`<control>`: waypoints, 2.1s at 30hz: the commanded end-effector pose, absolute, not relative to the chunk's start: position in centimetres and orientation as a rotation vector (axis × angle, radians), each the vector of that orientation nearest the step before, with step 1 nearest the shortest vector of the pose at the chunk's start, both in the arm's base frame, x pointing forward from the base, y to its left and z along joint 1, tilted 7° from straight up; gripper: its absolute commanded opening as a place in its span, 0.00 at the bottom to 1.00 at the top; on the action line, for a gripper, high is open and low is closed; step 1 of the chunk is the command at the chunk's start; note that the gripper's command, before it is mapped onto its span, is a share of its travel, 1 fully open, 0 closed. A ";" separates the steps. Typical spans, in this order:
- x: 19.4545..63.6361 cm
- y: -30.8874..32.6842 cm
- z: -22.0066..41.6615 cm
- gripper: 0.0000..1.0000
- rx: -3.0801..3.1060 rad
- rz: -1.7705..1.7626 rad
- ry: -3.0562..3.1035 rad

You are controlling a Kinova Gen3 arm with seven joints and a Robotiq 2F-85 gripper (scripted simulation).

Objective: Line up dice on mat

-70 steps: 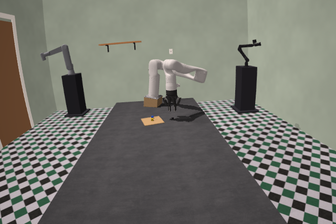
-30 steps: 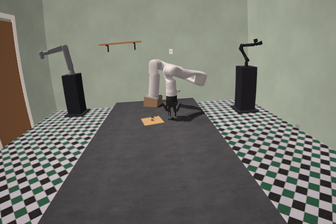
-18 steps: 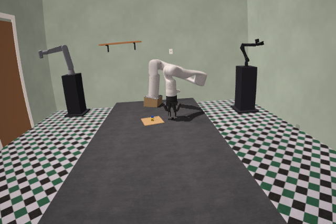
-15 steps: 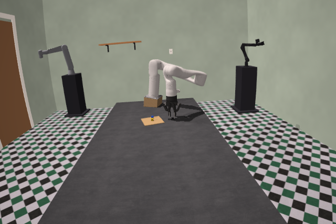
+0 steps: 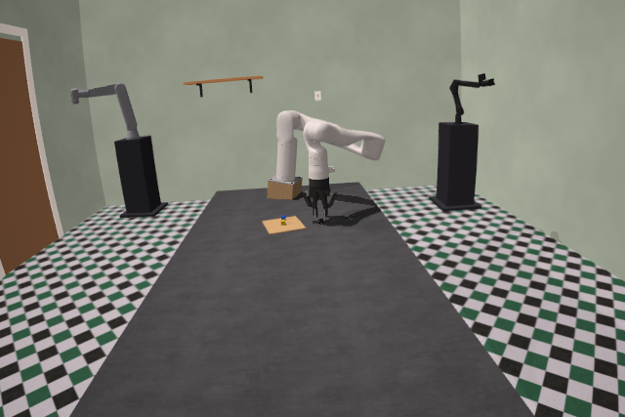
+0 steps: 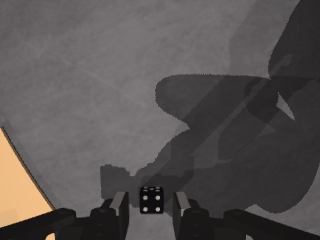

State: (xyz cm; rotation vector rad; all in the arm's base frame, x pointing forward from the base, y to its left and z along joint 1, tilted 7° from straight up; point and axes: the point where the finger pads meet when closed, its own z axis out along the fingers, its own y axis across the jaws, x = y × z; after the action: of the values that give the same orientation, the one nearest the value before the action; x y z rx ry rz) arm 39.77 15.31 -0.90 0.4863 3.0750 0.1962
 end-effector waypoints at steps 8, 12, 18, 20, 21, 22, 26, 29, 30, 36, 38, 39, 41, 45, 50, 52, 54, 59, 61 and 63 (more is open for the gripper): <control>39.8 15.3 -0.8 0.31 0.486 0.198 3.074; 39.8 15.3 -0.9 0.31 0.486 0.198 3.074; 39.8 15.4 -1.3 0.31 0.486 0.198 3.074; 39.8 15.4 -1.5 0.31 0.486 0.198 3.074; 39.8 15.4 -1.7 0.31 0.486 0.198 3.074; 39.8 15.4 -1.8 0.31 0.486 0.198 3.074; 39.9 15.5 -2.1 0.31 0.486 0.198 3.074; 39.9 15.5 -2.4 0.31 0.486 0.198 3.074; 39.9 15.5 -2.5 0.31 0.486 0.198 3.074; 39.9 15.6 -3.0 0.31 0.486 0.198 3.074; 39.9 15.6 -3.0 0.31 0.486 0.198 3.074; 39.9 15.6 -3.0 0.31 0.486 0.198 3.074; 39.9 15.6 -3.0 0.31 0.486 0.198 3.074; 39.9 15.6 -3.0 0.31 0.486 0.198 3.074; 39.9 15.6 -3.0 0.31 0.486 0.198 3.074; 39.9 15.6 -3.0 0.31 0.486 0.198 3.074; 39.9 15.6 -3.0 0.31 0.486 0.198 3.074; 39.9 15.6 -3.0 0.31 0.486 0.198 3.074; 39.9 15.6 -3.0 0.31 0.486 0.198 3.074; 39.9 15.6 -3.0 0.31 0.486 0.198 3.074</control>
State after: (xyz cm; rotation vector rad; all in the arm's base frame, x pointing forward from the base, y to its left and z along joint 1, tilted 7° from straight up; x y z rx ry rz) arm 39.86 15.57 -3.07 0.4863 3.0750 0.1962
